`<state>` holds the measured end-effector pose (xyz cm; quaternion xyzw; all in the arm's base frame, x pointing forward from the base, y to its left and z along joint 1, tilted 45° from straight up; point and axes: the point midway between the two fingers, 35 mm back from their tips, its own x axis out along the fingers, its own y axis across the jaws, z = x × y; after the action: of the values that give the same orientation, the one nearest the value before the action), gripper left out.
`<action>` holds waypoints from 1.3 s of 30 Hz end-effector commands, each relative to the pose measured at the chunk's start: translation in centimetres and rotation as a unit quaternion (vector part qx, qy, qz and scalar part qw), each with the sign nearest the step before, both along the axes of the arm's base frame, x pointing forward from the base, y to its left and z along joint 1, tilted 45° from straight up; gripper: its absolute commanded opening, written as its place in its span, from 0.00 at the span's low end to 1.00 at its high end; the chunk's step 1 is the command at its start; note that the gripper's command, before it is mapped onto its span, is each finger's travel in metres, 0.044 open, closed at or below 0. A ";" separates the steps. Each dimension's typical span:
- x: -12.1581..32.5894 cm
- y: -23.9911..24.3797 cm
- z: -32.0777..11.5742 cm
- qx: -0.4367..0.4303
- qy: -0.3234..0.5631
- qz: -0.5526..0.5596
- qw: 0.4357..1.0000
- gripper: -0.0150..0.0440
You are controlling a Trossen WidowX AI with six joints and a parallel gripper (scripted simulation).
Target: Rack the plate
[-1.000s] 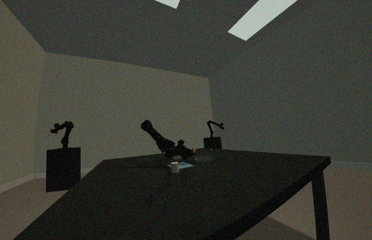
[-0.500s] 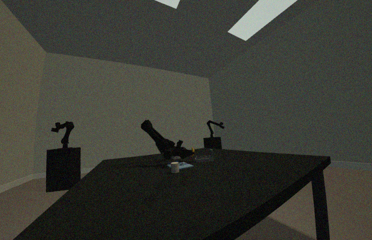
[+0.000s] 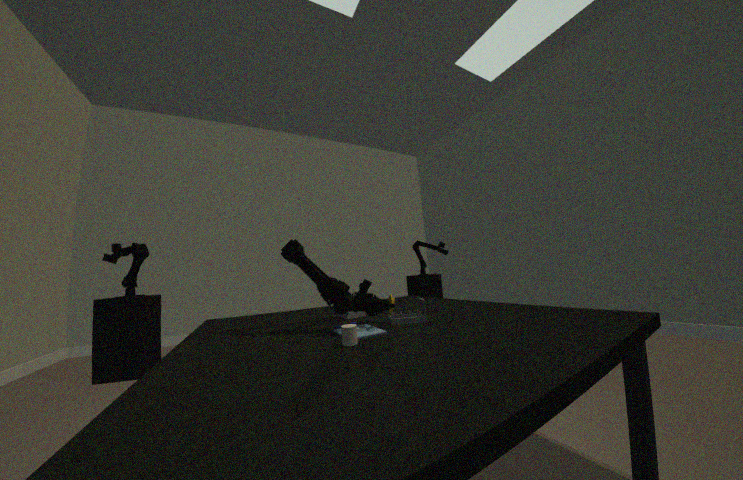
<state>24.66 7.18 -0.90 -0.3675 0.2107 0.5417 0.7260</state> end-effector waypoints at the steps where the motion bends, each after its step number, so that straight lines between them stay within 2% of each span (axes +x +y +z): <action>1: 0.0 0.4 -0.3 0.001 0.001 0.000 1.000 0.25; 18: 0.6 1.9 -1.6 0.001 0.002 0.001 1.000 0.25; 23: 0.8 0.4 -3.1 0.000 0.000 0.000 1.000 0.25; 36: 0.7 0.7 -2.9 -0.003 0.005 -0.003 1.000 0.25; 39: 0.7 0.6 -2.9 -0.004 0.003 -0.003 1.000 0.39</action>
<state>25.39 7.79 -3.75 -0.3680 0.2156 0.5401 0.7255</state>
